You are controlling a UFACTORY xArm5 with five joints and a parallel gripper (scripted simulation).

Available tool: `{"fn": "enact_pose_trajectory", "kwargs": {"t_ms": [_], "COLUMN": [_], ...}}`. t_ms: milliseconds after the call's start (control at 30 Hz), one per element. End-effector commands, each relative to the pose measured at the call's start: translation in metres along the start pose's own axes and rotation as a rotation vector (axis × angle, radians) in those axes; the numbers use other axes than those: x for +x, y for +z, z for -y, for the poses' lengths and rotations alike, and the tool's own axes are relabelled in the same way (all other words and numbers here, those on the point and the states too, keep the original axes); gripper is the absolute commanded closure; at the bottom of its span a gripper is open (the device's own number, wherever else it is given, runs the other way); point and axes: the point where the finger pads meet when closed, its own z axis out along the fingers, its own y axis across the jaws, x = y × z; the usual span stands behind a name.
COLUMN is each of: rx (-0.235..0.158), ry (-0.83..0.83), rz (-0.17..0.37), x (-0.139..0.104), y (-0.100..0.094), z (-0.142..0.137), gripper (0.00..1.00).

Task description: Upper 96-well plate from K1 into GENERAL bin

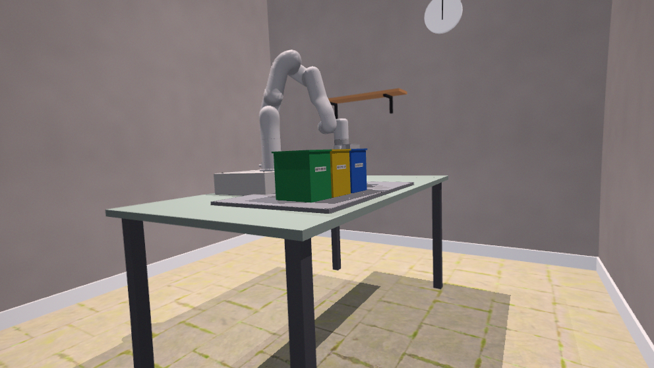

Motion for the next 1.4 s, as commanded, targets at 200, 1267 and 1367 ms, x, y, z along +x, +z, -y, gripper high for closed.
{"fn": "enact_pose_trajectory", "kwargs": {"t_ms": [200, 1267, 1367], "rx": [0.002, 0.002, 0.002], "ry": [0.000, 0.000, 0.000], "rz": [-0.002, -0.002, -0.002], "x": [0.0008, 0.0009, 0.0009], "y": [-0.0008, -0.0075, -0.0095], "z": [0.0010, 0.0009, 0.0009], "gripper": [1.00, 1.00, 1.00]}}
